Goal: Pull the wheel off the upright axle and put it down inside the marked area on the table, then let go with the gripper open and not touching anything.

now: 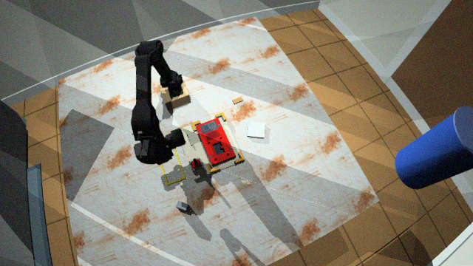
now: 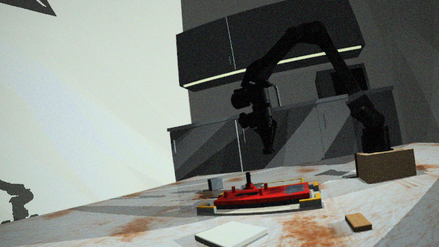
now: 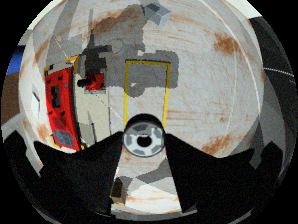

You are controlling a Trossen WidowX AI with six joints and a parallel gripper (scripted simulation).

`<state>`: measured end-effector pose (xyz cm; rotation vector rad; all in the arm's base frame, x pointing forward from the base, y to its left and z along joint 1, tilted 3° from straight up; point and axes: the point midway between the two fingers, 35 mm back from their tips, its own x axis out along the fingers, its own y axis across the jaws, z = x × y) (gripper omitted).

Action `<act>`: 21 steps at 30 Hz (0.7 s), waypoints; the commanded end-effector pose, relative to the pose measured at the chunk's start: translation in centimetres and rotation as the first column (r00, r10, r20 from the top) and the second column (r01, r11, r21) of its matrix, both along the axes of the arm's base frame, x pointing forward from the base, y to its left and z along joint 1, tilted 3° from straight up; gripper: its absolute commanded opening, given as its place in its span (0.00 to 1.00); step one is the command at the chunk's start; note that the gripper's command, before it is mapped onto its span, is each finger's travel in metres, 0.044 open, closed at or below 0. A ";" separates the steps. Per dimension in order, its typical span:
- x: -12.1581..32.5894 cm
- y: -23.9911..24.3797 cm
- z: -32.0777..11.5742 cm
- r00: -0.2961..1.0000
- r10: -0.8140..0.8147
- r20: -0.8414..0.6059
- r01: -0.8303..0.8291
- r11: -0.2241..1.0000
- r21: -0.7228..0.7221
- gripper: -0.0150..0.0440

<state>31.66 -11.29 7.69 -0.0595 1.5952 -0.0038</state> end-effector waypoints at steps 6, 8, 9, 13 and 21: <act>-0.5 -0.4 -1.7 1.000 0.012 -0.001 -0.012 1.000 -0.002 0.25; -0.5 -0.4 -2.0 1.000 0.012 -0.001 -0.012 1.000 -0.002 0.25; -0.5 -0.4 -2.1 1.000 0.012 -0.001 -0.012 1.000 -0.002 0.25; -0.3 -0.6 -3.6 1.000 0.012 -0.001 -0.012 1.000 -0.002 0.25; -0.6 -0.8 -9.4 1.000 0.012 -0.002 -0.012 1.000 -0.002 0.25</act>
